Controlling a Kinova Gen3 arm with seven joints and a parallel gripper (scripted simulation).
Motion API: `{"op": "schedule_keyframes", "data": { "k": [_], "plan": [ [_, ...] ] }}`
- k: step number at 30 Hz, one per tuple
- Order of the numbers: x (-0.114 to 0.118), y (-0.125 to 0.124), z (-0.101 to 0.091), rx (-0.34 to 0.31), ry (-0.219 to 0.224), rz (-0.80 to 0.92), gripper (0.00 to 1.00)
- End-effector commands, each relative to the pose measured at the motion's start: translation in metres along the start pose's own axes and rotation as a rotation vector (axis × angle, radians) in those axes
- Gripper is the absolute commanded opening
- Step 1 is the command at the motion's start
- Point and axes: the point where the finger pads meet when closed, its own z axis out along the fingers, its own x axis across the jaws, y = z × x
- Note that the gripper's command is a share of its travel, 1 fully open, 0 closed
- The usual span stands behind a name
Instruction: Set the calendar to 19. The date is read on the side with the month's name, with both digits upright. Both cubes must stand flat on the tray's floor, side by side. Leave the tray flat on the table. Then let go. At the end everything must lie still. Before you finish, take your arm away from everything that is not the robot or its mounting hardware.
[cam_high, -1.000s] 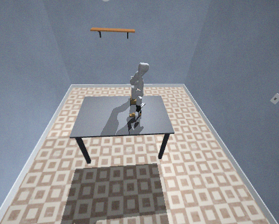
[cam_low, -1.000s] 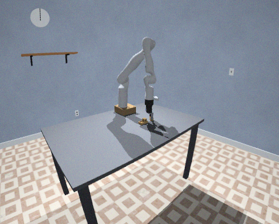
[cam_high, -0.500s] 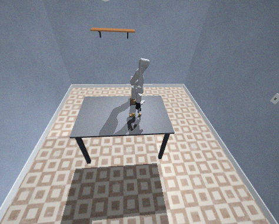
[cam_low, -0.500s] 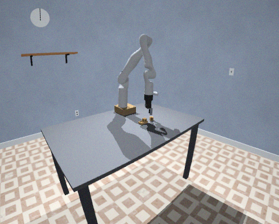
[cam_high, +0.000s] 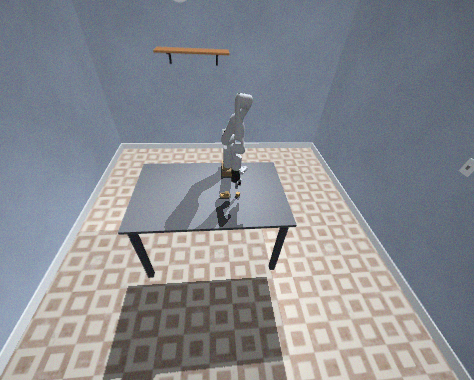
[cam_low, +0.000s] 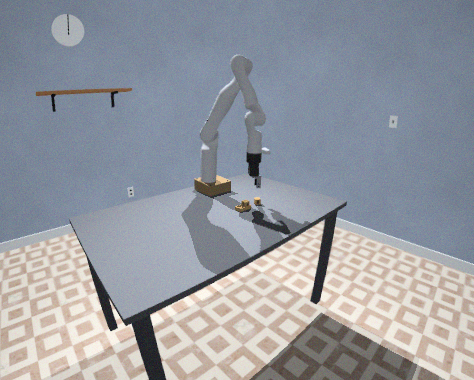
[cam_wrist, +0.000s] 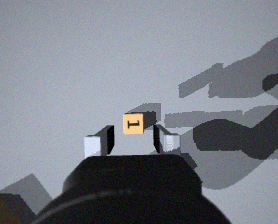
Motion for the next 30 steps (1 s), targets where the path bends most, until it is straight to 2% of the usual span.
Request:
{"op": "schedule_keyframes", "data": {
  "k": [1,2,30],
  "plan": [
    [-0.0007,-0.0041,-0.0033,0.009,0.004,-0.007,0.87],
    [-0.0007,-0.0041,-0.0033,0.009,0.004,-0.007,1.00],
    [-0.0008,-0.0040,-0.0029,0.008,0.002,0.013,1.00]
  ]
}}
